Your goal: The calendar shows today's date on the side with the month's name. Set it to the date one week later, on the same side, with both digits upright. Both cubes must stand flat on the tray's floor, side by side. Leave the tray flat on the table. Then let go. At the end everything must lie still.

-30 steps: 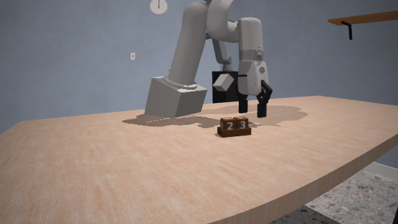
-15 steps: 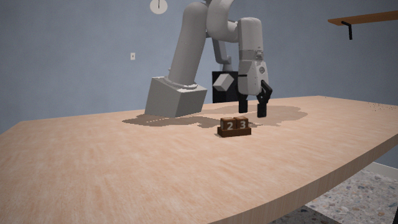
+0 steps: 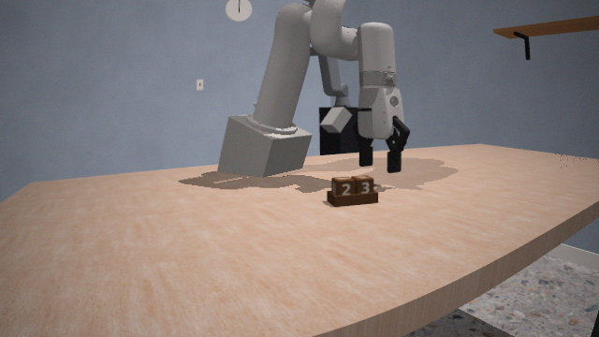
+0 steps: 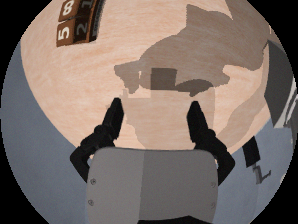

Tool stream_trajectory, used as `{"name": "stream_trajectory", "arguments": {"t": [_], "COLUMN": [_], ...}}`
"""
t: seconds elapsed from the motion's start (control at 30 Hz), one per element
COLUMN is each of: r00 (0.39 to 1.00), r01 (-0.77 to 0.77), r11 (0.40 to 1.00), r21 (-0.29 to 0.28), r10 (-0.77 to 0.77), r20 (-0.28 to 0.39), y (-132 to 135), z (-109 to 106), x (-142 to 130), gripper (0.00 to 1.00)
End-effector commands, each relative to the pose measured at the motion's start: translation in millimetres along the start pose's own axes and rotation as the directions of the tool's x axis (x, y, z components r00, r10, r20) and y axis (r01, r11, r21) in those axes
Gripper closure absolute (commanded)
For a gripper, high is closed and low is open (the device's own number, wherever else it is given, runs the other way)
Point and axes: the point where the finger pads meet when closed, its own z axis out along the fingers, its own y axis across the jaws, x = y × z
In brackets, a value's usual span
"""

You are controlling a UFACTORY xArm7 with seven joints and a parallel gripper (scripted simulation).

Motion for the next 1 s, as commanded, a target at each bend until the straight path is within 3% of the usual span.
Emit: {"name": "stream_trajectory", "arguments": {"t": [0.0,0.77,0.97], "r00": [1.000,1.000,1.000], "r01": [0.000,0.000,0.000], "r11": [1.000,1.000,1.000], "r21": [0.002,0.002,0.002], "r10": [0.000,0.000,0.000], "r20": [-0.001,-0.001,-0.001], "y": [-0.7,-0.7,-15.2], "z": [-6.3,-25.8,-25.8], "x": [-0.3,-0.2,9.3], "gripper": [0.00,0.00,0.00]}}
